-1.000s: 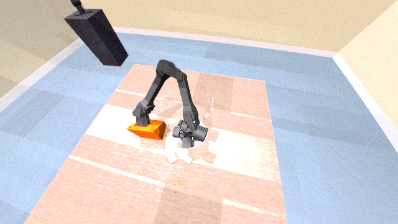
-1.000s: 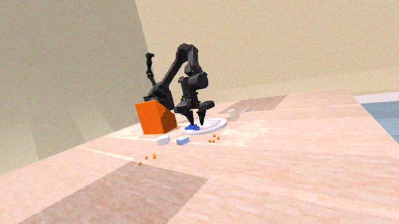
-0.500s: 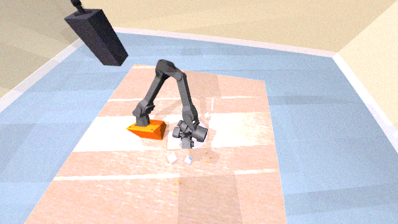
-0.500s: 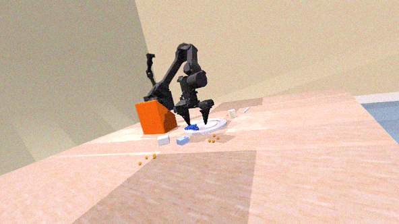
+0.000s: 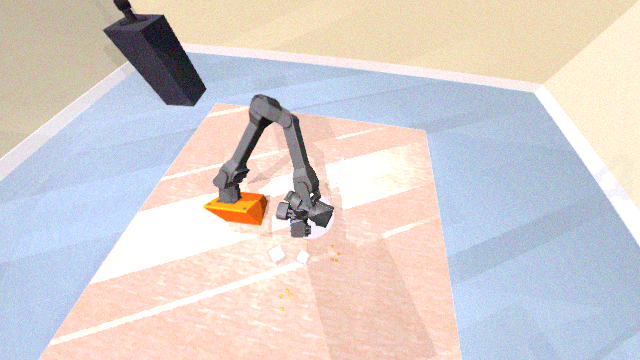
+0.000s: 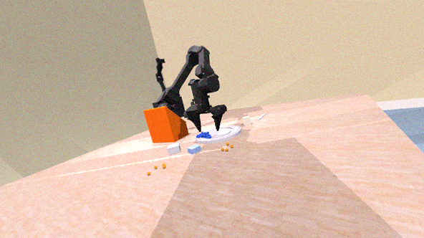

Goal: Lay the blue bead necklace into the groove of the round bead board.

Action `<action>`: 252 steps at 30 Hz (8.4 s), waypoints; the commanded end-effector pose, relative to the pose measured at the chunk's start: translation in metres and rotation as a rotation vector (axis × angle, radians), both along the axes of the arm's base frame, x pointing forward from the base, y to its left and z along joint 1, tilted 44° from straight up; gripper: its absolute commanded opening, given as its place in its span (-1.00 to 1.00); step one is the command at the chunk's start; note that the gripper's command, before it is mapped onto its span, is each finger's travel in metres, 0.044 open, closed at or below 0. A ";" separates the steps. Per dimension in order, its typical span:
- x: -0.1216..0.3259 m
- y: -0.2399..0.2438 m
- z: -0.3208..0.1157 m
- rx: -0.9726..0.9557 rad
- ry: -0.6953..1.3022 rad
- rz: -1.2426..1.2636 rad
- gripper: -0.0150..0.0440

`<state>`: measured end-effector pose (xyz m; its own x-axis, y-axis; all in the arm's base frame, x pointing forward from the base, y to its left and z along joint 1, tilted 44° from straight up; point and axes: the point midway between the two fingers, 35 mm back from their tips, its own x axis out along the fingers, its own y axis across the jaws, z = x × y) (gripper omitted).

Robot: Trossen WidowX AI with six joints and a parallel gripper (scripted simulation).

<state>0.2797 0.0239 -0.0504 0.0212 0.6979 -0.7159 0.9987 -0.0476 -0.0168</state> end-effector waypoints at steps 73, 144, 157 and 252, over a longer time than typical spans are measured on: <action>-0.031 0.009 -0.015 -0.012 -0.281 0.290 0.80; -0.013 0.006 0.008 -0.012 -0.282 0.290 -0.49; -0.013 0.012 0.002 -0.012 -0.282 0.290 -0.49; 0.003 -0.035 0.003 -0.037 -0.913 0.938 0.36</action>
<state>0.2825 -0.0099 -0.0477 0.0225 0.6920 -0.7215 0.3003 0.6837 0.6651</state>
